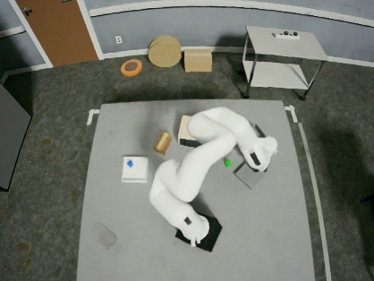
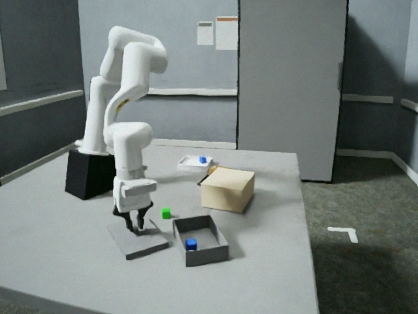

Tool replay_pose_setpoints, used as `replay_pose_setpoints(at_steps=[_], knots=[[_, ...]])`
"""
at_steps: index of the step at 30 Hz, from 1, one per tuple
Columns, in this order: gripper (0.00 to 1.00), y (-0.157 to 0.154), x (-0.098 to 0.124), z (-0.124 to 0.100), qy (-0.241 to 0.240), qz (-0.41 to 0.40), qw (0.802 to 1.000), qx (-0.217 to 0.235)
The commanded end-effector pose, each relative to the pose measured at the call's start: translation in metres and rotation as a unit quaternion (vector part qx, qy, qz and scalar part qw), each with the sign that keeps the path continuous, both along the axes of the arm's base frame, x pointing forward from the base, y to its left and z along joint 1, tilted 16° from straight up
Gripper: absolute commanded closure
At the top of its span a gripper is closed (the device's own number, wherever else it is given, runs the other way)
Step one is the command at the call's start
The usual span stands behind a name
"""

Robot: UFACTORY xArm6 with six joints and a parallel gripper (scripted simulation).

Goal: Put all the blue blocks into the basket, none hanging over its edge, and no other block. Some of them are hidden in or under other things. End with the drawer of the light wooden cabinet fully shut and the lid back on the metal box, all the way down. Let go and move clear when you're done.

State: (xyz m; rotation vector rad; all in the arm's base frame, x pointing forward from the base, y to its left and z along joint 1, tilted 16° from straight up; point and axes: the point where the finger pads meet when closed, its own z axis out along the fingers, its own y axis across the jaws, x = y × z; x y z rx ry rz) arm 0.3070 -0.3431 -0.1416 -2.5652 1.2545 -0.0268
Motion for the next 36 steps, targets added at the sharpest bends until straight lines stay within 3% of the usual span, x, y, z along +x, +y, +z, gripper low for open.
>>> replay_pose_setpoints(at_steps=[1, 10, 25, 36], knots=[[0.72, -0.005, -0.001, 0.013, -0.001, 0.000, 1.000, -0.002], [0.72, -0.011, -0.004, 0.038, -0.001, 0.000, 1.000, -0.002], [0.72, -0.027, -0.014, 0.101, -0.001, 0.000, 1.000, -0.002], [0.72, -0.033, -0.017, 0.125, -0.001, 0.000, 1.000, -0.002]])
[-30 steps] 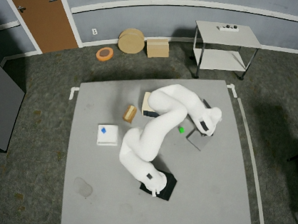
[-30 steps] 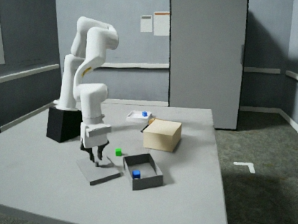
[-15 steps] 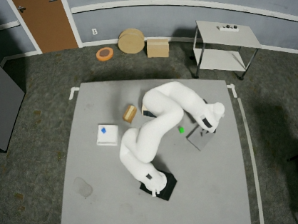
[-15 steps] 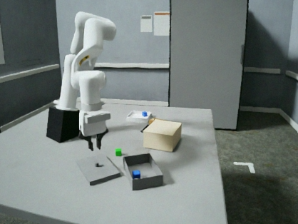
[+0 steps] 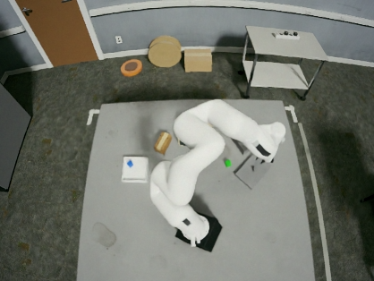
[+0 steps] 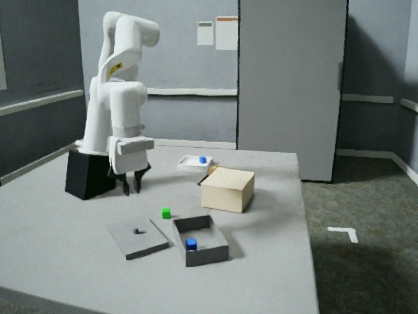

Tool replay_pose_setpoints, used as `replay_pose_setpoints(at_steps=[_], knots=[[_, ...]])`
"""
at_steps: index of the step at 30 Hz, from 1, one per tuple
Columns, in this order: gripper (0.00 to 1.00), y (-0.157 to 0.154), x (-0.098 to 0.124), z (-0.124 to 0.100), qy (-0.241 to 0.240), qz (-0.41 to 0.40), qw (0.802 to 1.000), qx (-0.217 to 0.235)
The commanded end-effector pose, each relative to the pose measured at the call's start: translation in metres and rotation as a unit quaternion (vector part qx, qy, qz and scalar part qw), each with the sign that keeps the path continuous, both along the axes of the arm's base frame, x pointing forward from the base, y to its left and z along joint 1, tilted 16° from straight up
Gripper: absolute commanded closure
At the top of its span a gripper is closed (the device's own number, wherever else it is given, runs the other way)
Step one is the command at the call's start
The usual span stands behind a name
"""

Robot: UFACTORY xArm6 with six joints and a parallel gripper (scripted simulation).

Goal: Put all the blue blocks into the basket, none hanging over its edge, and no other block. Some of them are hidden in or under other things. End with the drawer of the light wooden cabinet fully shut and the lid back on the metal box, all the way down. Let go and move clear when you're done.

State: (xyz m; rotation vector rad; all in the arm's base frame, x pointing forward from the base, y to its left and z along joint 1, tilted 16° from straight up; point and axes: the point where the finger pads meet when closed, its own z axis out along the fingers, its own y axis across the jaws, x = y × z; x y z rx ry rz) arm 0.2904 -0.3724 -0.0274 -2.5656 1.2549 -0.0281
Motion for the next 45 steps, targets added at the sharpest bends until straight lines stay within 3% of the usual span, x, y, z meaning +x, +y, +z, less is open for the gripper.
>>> replay_pose_setpoints(at_steps=[1, 17, 27, 34, 40, 42, 43, 45], knots=[[0.72, -0.004, -0.001, 0.012, -0.001, 0.000, 1.000, -0.002], [0.72, -0.006, 0.000, 0.016, 0.001, -0.009, 1.000, 0.000], [0.72, -0.016, 0.022, 0.018, 0.026, -0.113, 0.993, 0.015], [0.72, -0.033, 0.061, 0.022, 0.065, -0.276, 0.958, 0.040], [0.72, -0.044, 0.103, 0.025, 0.084, -0.391, 0.915, 0.057], [0.72, -0.044, 0.103, 0.025, 0.084, -0.391, 0.915, 0.057], [0.72, -0.046, 0.109, 0.025, 0.095, -0.443, 0.889, 0.065], [0.72, -0.048, 0.122, 0.026, 0.098, -0.472, 0.873, 0.070]])
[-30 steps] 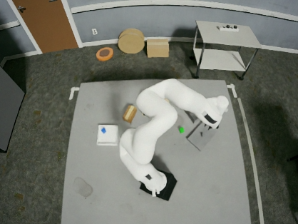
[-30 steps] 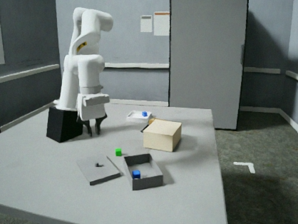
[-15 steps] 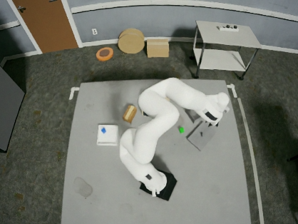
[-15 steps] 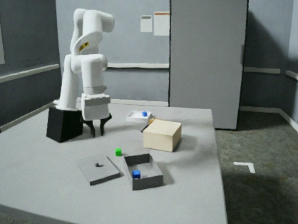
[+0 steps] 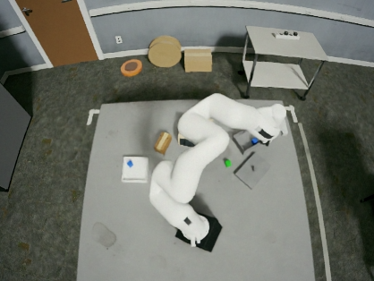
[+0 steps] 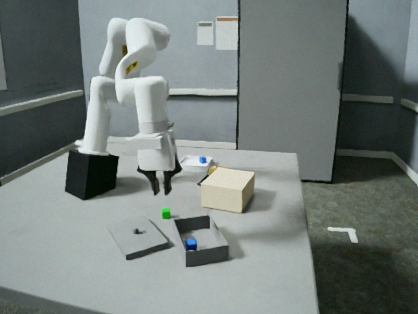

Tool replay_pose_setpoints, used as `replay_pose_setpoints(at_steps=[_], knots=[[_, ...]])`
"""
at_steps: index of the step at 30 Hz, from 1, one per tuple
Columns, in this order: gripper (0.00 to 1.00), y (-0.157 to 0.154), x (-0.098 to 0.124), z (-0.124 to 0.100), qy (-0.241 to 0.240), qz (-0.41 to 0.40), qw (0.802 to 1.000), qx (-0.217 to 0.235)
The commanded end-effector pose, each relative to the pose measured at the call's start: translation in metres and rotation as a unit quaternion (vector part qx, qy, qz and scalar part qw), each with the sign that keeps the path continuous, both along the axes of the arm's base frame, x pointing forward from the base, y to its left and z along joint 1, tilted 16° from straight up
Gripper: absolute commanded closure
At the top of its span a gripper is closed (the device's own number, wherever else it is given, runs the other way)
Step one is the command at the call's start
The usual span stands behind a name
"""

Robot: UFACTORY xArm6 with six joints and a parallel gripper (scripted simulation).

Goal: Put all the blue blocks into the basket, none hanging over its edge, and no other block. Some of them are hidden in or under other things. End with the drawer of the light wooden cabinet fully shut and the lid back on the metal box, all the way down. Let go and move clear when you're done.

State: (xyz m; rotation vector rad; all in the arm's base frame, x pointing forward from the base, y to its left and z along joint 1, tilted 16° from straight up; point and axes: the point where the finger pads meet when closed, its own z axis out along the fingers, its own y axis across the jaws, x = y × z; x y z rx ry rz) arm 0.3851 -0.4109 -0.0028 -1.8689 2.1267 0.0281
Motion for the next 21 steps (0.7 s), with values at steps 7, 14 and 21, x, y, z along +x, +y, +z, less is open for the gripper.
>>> replay_pose_setpoints(at_steps=[7, 14, 21], knots=[[0.72, -0.014, 0.062, 0.004, 0.067, -0.244, 0.966, 0.051], [0.72, -0.014, 0.075, 0.005, 0.086, -0.337, 0.935, 0.070], [0.72, -0.014, 0.079, 0.005, 0.145, -0.476, 0.861, 0.101]])
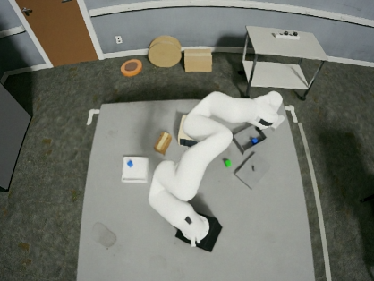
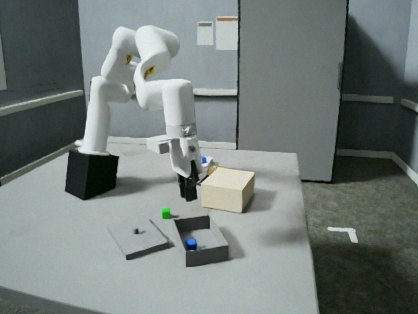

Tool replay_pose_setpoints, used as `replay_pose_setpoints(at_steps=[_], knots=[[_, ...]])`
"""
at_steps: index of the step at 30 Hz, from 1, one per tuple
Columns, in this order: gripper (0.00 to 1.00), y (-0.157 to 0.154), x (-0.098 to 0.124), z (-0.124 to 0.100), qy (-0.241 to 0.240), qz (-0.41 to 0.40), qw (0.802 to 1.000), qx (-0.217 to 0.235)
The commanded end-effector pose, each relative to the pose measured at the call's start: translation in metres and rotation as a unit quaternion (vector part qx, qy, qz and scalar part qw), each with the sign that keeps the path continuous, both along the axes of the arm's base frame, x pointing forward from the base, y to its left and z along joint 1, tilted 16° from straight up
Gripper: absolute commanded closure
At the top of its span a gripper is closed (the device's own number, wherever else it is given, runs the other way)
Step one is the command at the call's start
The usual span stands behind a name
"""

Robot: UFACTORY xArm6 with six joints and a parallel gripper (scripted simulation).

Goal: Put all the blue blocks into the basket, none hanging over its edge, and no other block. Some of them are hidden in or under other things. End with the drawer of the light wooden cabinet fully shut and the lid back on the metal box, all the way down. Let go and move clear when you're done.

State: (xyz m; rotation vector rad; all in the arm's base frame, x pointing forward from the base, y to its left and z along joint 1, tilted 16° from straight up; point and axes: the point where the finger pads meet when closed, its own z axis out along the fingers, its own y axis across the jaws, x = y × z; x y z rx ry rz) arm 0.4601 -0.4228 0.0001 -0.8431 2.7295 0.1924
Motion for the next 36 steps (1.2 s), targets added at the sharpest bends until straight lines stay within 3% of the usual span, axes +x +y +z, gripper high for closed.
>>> replay_pose_setpoints(at_steps=[1, 17, 18, 36], knots=[[0.72, -0.0021, 0.0039, 0.0025, 0.065, -0.100, 0.992, 0.037], [0.72, -0.0021, 0.0039, 0.0025, 0.065, -0.100, 0.992, 0.037], [0.45, -0.0021, 0.0039, 0.0025, 0.065, -0.100, 0.992, 0.037], [0.45, -0.0021, 0.0039, 0.0025, 0.065, -0.100, 0.992, 0.037]])
